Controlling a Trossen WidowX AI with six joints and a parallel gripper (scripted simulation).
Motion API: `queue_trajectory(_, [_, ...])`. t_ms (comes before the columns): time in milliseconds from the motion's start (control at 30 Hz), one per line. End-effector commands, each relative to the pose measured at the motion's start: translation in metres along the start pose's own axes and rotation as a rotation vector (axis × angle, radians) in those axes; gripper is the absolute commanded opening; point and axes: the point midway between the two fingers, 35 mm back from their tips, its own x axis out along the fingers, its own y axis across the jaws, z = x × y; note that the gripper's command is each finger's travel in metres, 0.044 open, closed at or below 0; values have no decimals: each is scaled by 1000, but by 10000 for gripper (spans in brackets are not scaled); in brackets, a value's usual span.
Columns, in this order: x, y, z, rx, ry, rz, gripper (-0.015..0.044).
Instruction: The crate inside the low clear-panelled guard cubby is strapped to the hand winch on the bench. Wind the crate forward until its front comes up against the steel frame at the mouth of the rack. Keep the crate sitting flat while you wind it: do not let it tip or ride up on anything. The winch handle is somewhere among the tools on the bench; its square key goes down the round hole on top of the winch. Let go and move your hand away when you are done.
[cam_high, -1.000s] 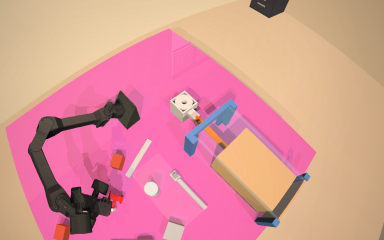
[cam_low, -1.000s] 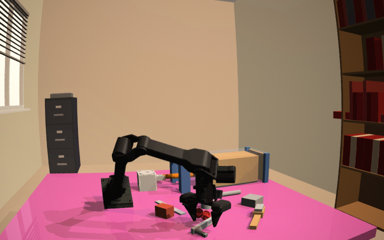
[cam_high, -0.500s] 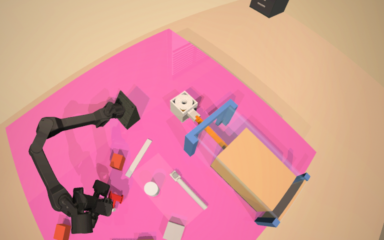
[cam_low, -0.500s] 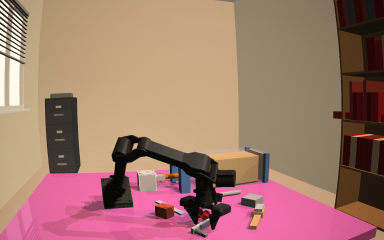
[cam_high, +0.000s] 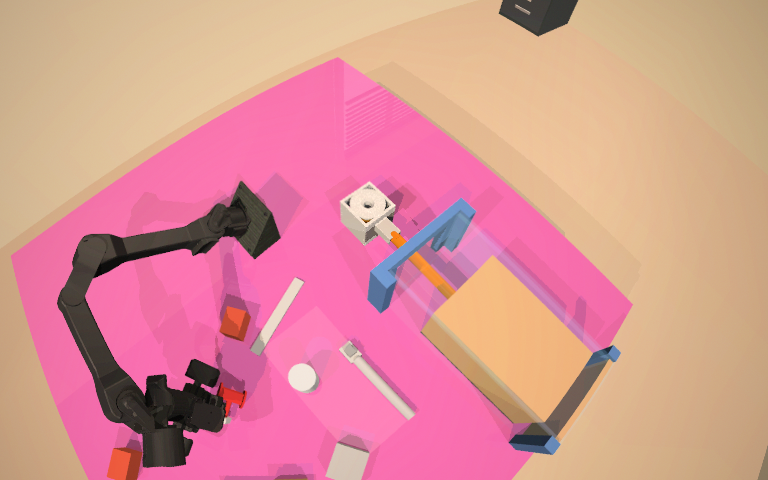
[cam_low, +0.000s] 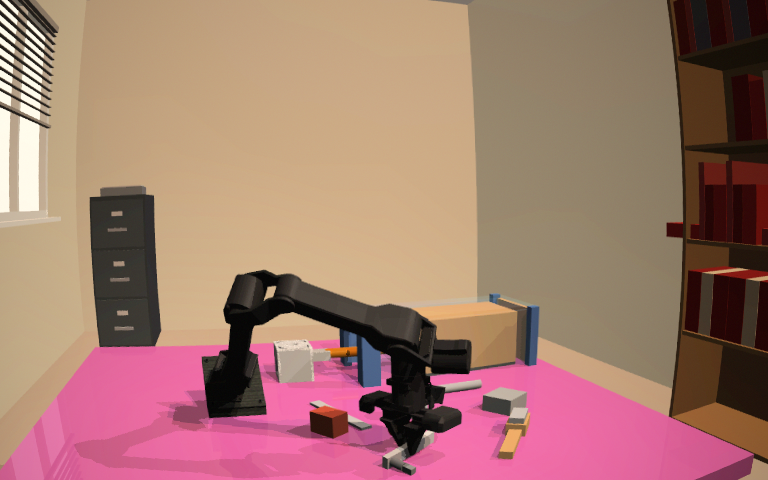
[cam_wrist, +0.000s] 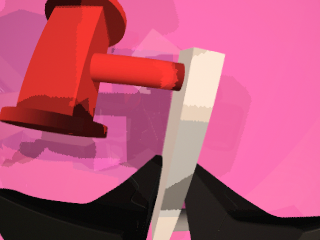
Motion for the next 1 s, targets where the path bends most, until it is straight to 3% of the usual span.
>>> queue_trajectory(0, [0, -1, 0, 4, 0, -3, 26])
queue_trajectory(300, [-7, -1, 1, -2, -2, -3, 0])
queue_trajectory(600, [-105, 1, 0, -96, -22, -19, 0])
queue_trajectory(967, [-107, 1, 0, -98, -22, -21, 0])
